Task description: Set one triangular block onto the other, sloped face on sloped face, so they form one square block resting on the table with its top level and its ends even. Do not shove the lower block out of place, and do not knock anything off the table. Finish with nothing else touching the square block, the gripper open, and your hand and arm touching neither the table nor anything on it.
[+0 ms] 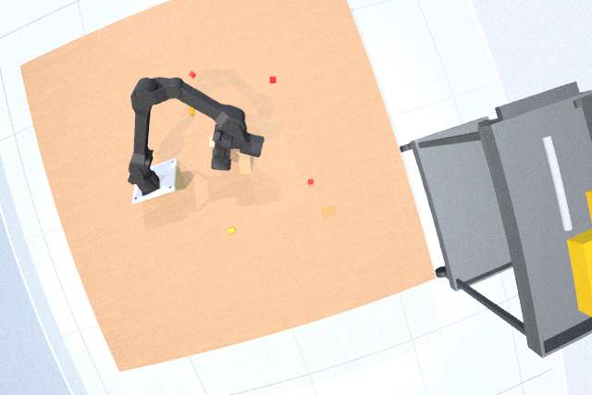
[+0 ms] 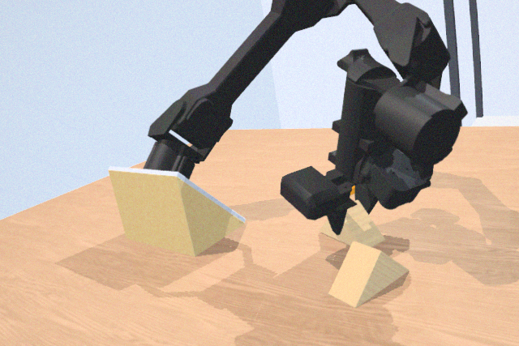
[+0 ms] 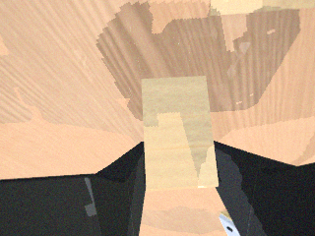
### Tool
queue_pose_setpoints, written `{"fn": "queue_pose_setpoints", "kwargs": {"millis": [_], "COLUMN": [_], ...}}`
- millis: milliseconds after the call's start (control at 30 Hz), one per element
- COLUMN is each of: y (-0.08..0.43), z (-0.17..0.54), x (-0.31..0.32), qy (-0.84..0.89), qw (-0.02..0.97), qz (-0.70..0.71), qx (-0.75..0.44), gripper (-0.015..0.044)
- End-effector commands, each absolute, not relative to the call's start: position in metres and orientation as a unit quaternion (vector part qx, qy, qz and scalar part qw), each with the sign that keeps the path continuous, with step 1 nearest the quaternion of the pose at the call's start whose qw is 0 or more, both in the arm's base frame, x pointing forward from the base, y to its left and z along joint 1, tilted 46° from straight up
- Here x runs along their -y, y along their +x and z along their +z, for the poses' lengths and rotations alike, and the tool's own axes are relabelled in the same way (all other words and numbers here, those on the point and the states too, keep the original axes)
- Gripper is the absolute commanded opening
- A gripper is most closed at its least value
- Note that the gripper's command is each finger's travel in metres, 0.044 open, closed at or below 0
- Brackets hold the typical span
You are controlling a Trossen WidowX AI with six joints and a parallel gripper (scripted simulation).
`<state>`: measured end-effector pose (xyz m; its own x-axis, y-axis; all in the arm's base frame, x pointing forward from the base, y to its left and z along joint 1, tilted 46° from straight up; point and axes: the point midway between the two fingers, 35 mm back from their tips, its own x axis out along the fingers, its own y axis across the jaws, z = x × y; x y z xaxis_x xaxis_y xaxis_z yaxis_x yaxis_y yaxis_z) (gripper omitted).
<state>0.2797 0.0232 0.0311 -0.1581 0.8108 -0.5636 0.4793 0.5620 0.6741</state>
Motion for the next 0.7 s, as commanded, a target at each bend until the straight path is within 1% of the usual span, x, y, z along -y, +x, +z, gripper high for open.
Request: {"fn": "queue_pose_setpoints", "kwargs": {"millis": [0, 133, 667], "y": [0.280, 0.277, 0.255], "z": [0.033, 0.034, 0.051], "x": [-0.021, -0.021, -0.020], "qy": [0.433, 0.438, 0.464], "qw": [0.484, 0.500, 0.642], "qz": [0.172, 0.161, 0.062], "qx": [-0.741, -0.729, -0.607], "gripper": [0.0000, 0.0000, 0.0000]}}
